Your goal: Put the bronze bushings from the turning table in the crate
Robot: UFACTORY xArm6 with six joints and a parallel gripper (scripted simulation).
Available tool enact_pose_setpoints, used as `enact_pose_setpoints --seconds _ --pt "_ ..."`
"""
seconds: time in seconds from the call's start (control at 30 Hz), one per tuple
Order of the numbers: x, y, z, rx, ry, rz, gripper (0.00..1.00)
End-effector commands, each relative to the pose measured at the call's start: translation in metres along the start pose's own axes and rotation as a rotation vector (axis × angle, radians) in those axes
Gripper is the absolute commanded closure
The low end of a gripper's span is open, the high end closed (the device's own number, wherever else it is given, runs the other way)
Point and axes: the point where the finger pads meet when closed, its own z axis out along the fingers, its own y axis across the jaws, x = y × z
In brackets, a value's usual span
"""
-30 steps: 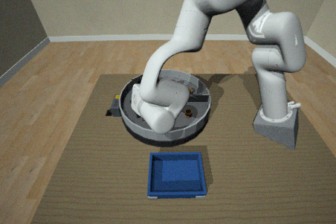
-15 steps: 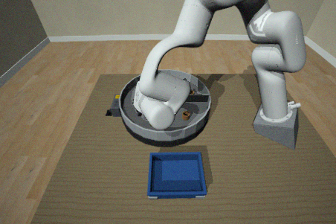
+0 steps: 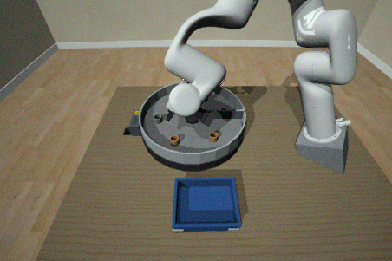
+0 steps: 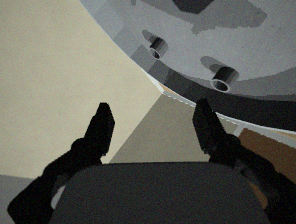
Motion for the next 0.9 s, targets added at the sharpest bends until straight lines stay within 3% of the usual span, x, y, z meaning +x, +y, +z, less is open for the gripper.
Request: enact_pose_setpoints --seconds 0.0,0.2,0.27,0.3,0.77,0.83,0.87 --pt "0.012 -0.019 0.001 -0.051 0.106 0.122 0.00" --pt "0.030 -0.042 0.003 -0.105 0.245 0.278 0.00" --pt "0.030 -0.042 0.003 -0.105 0.245 0.278 0.00" --pt "0.038 -0.055 0.005 -0.129 0.311 0.349 0.00" --pt "0.076 -0.104 0.010 -0.239 0.605 0.672 0.00" --pt "0.076 -0.104 0.010 -0.239 0.605 0.672 0.00" --pt "0.083 -0.114 0.010 -0.260 0.661 0.735 0.00"
